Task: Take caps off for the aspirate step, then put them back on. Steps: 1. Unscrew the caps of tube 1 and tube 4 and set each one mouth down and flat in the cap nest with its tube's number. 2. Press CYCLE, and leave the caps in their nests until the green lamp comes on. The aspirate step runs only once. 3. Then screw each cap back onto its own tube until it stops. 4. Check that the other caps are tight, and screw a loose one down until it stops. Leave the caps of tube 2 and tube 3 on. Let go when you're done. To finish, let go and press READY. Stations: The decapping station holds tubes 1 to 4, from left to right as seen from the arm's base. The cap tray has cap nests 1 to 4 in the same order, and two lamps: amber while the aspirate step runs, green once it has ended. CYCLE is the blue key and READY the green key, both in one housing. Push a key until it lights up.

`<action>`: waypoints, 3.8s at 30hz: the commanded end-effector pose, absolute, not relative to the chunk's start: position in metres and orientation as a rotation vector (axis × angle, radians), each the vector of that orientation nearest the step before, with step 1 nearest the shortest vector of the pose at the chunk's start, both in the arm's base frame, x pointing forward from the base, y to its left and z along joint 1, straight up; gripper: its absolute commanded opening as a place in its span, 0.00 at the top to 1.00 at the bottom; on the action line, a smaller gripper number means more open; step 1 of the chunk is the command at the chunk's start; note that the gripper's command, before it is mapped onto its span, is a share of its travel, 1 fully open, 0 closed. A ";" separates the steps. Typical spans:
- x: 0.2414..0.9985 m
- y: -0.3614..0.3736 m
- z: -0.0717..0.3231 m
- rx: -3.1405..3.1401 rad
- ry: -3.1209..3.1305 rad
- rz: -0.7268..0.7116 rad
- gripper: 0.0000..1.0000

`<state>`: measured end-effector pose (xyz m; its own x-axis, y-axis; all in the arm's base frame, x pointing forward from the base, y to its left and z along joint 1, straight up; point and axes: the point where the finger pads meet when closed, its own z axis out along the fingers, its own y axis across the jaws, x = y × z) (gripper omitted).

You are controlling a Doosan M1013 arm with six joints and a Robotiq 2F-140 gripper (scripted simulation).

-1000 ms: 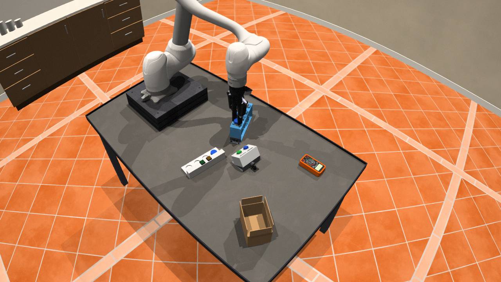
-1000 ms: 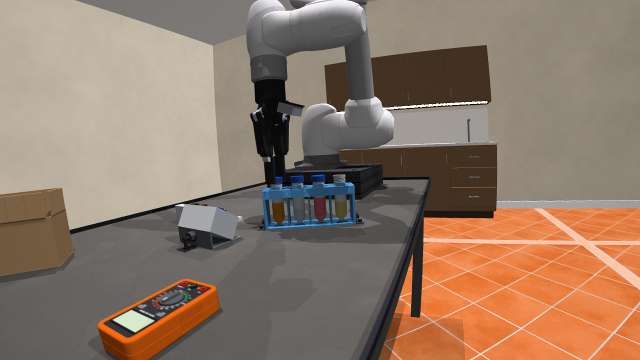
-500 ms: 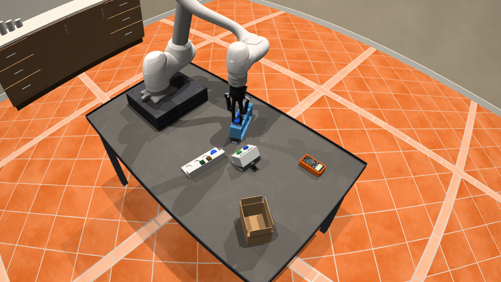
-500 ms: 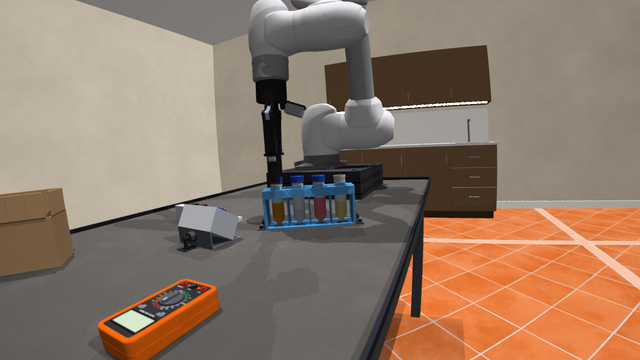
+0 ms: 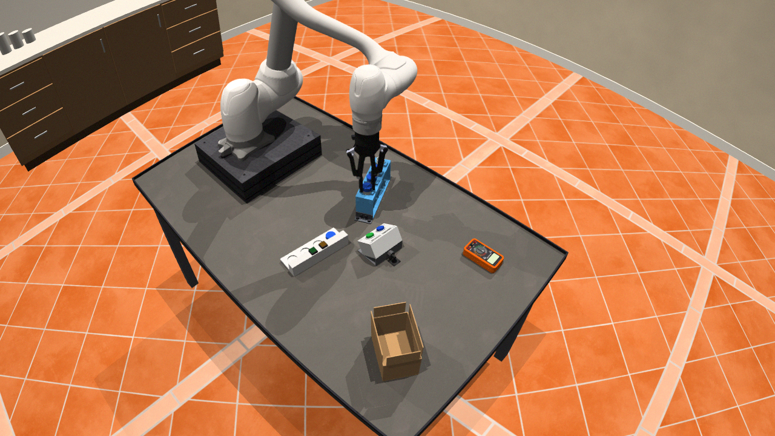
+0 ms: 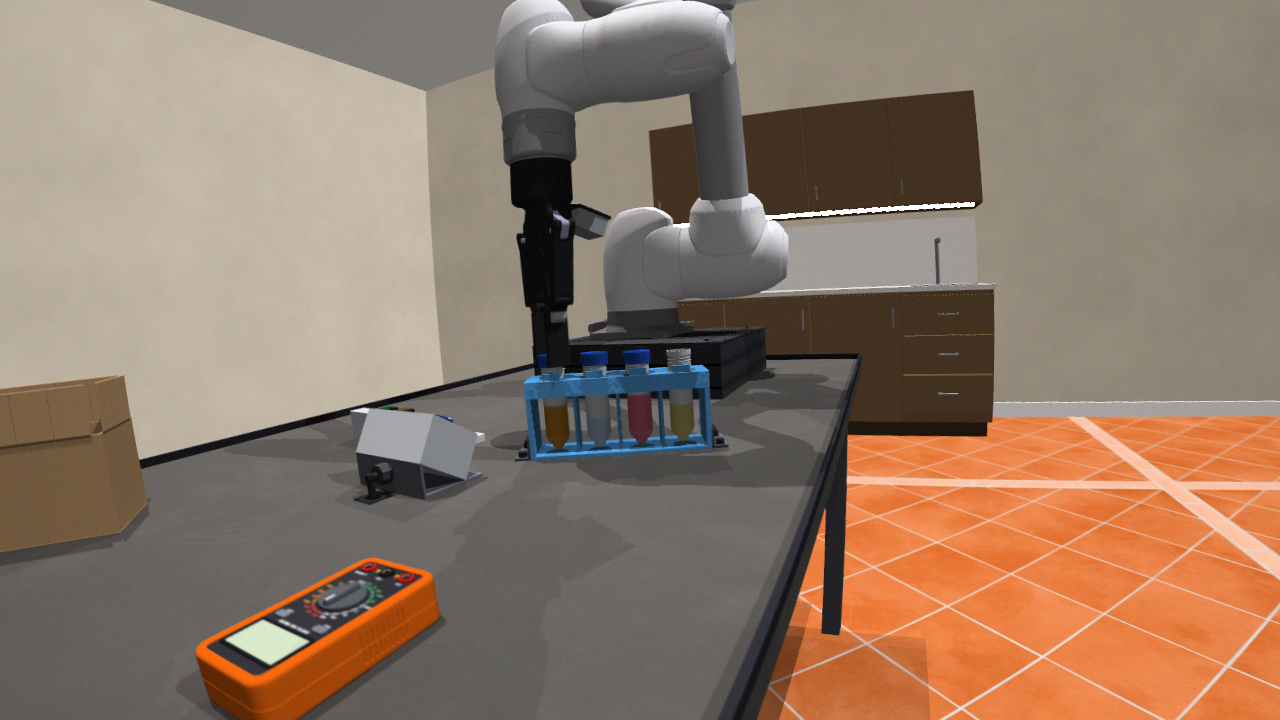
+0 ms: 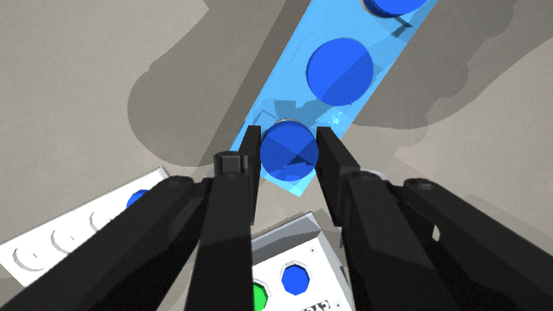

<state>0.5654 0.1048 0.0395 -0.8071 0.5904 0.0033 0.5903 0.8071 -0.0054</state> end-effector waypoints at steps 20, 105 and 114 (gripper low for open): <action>0.566 0.105 0.040 -1.577 -2.709 -0.002 0.59; 0.566 0.105 0.040 -1.992 -2.418 -0.002 0.59; 0.566 0.105 0.040 -2.034 -2.385 0.001 0.70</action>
<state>0.5656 0.1046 0.0398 -0.1581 0.9874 0.0054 0.9874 0.1581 -0.0061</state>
